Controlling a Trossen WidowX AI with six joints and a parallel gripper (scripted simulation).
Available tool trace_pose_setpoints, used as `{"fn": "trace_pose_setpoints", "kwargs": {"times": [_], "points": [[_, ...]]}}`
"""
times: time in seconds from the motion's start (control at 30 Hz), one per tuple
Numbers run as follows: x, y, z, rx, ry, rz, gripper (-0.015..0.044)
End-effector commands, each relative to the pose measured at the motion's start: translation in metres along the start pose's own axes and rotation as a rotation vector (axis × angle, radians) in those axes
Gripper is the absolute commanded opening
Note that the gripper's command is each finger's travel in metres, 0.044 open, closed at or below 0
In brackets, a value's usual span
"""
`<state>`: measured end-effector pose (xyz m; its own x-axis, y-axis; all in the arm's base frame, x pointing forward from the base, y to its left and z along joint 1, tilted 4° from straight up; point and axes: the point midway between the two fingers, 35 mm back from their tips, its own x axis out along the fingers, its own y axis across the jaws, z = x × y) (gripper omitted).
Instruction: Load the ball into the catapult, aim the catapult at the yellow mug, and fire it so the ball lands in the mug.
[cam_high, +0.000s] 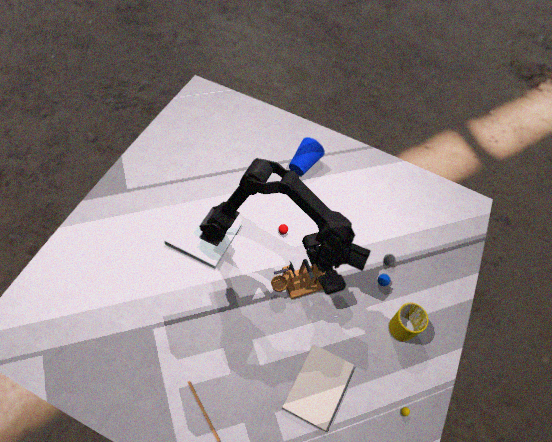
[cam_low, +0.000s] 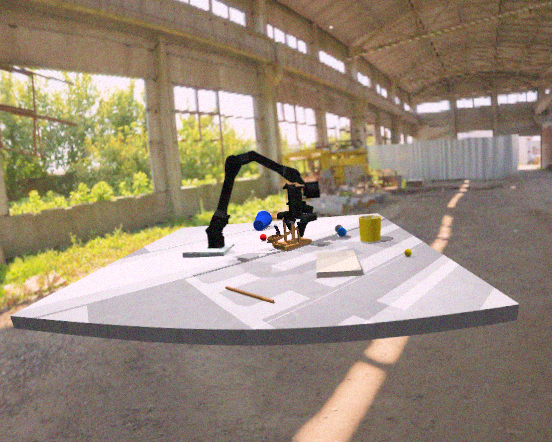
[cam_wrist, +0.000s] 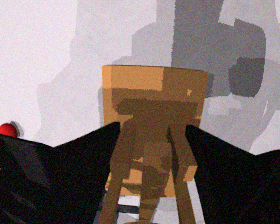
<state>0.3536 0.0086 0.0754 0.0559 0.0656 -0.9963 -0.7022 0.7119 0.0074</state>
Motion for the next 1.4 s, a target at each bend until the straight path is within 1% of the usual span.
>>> {"fn": "trace_pose_setpoints", "kwargs": {"times": [0.0,0.07,0.5,0.57,0.63,0.77,0.83,0.87,0.9,1.1,1.2,1.27,1.37], "points": [[-0.001,0.000,0.000,0.000,0.000,0.000,0.0000],[-0.001,0.000,0.000,0.000,0.000,0.000,0.0000],[-0.001,0.000,0.000,0.000,0.000,0.000,0.0341],[-0.010,-0.001,0.001,0.000,0.000,0.000,0.0394],[-0.036,-0.003,0.003,0.000,0.001,0.001,0.0440],[-0.091,-0.001,0.001,0.000,0.001,0.002,0.0440],[-0.100,0.001,0.000,0.000,0.002,0.002,0.0440],[-0.100,0.001,0.000,0.000,0.002,0.002,0.0440],[-0.085,-0.002,0.002,0.007,-0.003,-0.003,0.0440],[-0.085,-0.002,0.002,0.007,-0.003,-0.003,0.0440],[-0.095,0.000,-0.001,0.011,-0.001,-0.004,0.0440],[-0.093,0.000,-0.001,0.011,-0.001,-0.004,0.0440],[-0.066,-0.001,0.000,0.011,-0.001,-0.004,0.0440]]}}
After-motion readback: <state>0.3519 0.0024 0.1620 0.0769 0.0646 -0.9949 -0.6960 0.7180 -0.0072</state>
